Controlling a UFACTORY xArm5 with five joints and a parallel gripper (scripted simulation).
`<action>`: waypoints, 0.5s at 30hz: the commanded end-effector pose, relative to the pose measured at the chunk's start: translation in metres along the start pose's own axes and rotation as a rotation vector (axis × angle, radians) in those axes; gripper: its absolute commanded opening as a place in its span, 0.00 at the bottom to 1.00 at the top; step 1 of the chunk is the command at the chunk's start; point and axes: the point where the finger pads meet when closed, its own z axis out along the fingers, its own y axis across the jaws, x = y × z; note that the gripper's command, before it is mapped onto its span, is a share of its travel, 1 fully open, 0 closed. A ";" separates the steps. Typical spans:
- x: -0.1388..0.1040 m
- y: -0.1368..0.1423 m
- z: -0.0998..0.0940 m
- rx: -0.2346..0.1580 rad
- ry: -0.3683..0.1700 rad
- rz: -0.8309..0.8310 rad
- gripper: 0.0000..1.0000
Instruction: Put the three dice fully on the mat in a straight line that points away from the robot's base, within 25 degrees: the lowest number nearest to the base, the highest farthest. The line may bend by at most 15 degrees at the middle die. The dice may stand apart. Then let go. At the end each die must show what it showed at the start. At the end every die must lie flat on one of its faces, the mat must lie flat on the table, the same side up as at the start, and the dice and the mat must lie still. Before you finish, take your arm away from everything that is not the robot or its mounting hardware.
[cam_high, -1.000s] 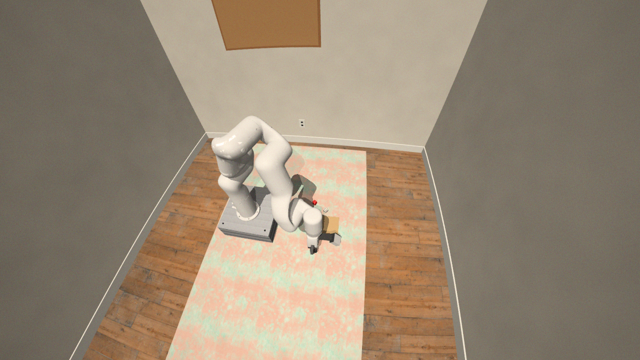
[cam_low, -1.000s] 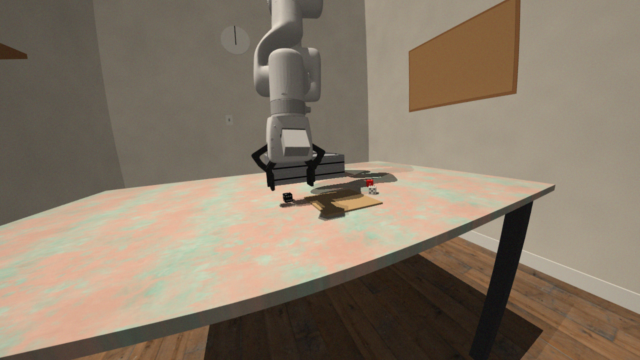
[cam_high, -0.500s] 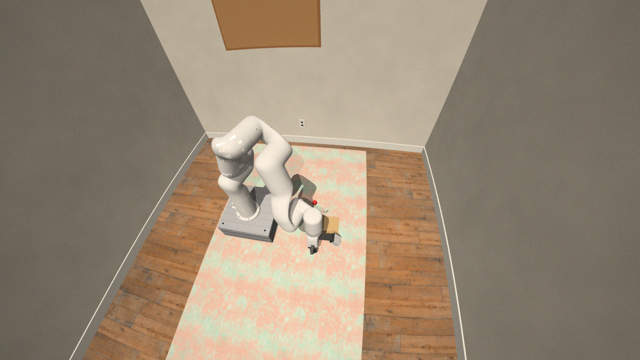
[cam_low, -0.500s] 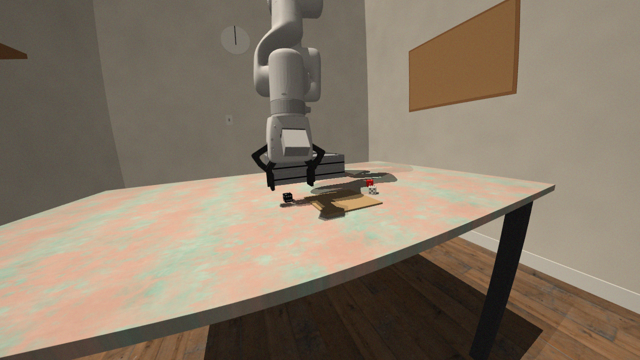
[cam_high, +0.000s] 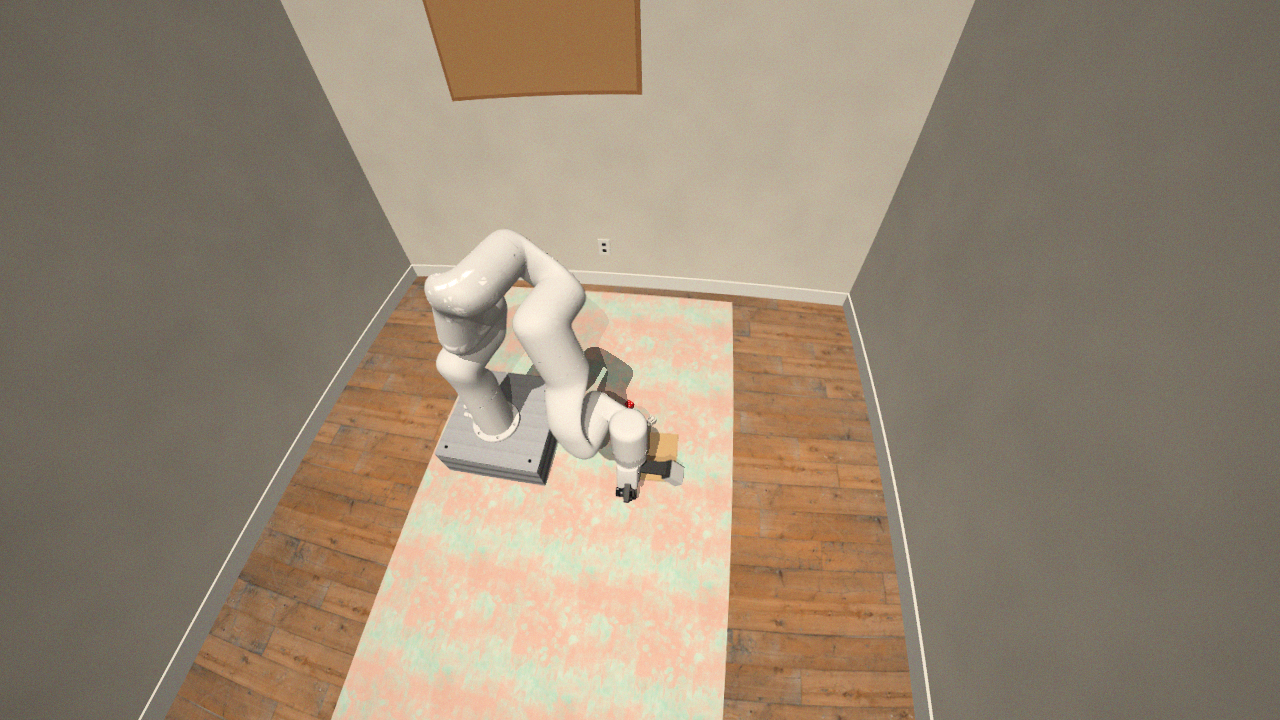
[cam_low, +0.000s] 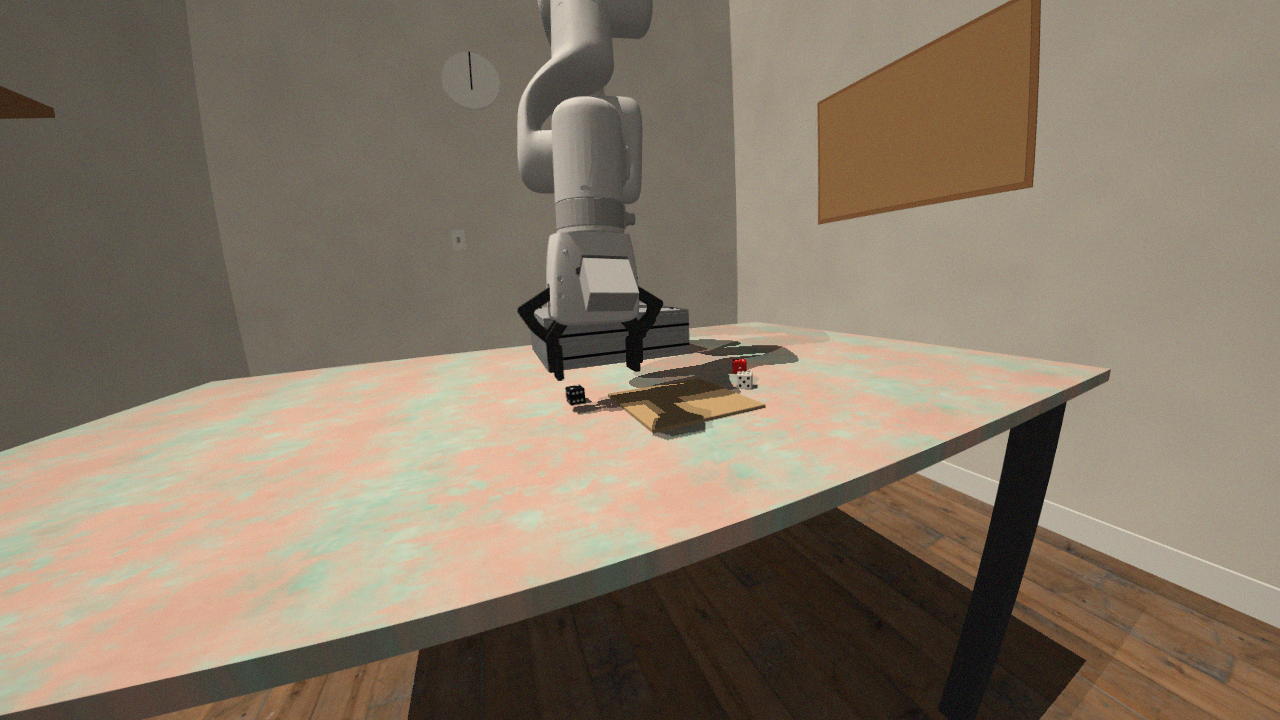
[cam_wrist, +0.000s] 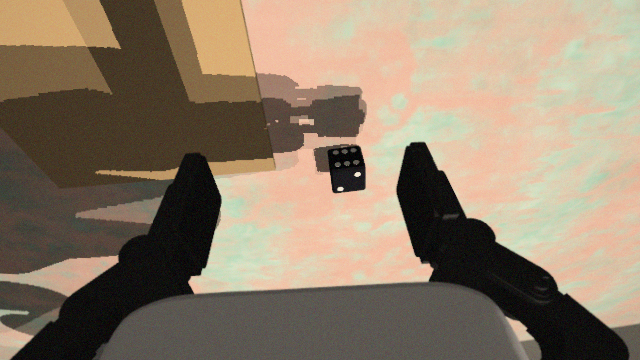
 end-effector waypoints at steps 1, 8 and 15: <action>0.006 -0.020 -0.001 0.000 0.004 0.000 1.00; 0.015 -0.056 -0.002 0.001 0.007 0.000 1.00; 0.031 -0.117 -0.004 0.005 0.010 0.000 1.00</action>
